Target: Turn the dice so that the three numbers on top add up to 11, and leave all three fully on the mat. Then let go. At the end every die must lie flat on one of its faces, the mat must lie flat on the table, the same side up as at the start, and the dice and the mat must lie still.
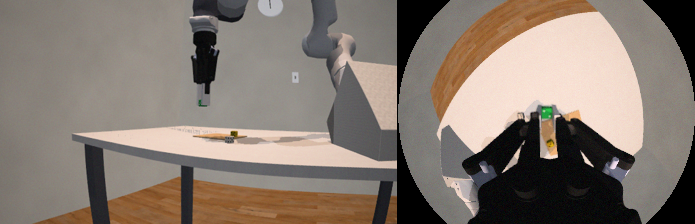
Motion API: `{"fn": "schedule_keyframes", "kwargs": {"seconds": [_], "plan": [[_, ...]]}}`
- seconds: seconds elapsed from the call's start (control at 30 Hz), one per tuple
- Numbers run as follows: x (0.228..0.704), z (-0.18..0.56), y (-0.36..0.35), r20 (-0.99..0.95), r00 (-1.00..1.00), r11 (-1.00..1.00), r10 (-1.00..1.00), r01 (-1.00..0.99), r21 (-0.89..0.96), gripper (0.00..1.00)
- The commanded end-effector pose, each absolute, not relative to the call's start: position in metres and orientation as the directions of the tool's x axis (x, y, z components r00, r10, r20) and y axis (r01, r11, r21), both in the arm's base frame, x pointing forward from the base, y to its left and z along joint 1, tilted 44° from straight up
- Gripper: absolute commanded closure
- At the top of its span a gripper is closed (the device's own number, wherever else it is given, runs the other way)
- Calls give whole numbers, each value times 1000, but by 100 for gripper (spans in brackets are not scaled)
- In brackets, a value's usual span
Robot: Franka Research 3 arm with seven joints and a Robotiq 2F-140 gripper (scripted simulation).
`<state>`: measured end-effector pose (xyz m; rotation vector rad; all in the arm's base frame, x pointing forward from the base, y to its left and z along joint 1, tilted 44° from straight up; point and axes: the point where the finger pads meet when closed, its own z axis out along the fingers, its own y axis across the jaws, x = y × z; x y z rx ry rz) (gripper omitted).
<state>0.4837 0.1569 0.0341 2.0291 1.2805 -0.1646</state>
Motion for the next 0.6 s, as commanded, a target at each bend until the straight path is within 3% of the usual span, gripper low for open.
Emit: {"fn": "schedule_keyframes", "kwargs": {"seconds": [0.0,0.57], "plan": [[481,34,155,-368,635,-373,680,731,572,91],[481,42,148,-147,848,-587,509,467,661,91]]}}
